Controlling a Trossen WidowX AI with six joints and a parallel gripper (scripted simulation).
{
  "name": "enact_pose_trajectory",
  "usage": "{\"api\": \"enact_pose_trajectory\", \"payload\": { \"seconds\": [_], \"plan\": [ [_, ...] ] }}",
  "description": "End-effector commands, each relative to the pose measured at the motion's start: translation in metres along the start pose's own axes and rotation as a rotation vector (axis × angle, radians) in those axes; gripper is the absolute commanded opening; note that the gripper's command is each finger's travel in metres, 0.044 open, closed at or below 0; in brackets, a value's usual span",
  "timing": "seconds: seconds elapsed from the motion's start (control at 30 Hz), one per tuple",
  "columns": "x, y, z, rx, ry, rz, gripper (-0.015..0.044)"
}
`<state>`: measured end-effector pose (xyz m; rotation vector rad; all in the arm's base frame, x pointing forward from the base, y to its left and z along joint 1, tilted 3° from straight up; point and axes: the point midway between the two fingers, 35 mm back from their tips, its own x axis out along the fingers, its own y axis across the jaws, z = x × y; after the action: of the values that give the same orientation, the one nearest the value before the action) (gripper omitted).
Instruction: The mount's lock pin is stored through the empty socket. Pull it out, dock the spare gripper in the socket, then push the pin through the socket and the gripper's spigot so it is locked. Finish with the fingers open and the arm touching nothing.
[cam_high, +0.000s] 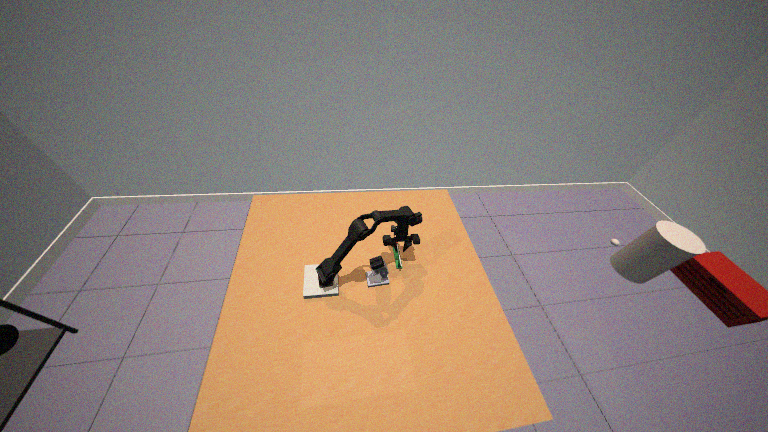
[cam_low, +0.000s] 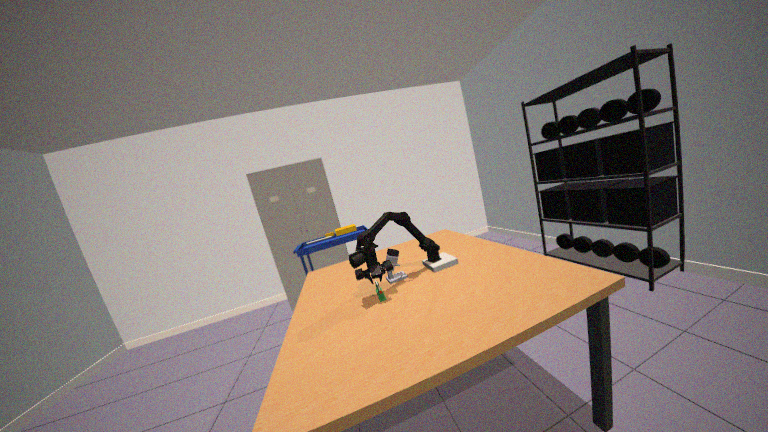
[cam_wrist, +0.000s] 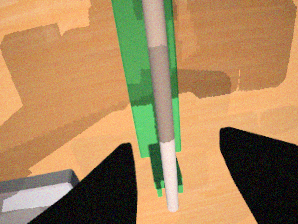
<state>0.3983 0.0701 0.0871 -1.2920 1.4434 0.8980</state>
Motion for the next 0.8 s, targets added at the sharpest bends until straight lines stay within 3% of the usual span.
{"api": "enact_pose_trajectory", "payload": {
  "seconds": [0.0, 0.77],
  "plan": [
    [0.009, 0.001, 0.000, -0.009, 0.010, 0.007, 0.0180],
    [0.046, 0.002, 0.009, -0.012, 0.011, 0.007, 0.0180]
  ]
}}
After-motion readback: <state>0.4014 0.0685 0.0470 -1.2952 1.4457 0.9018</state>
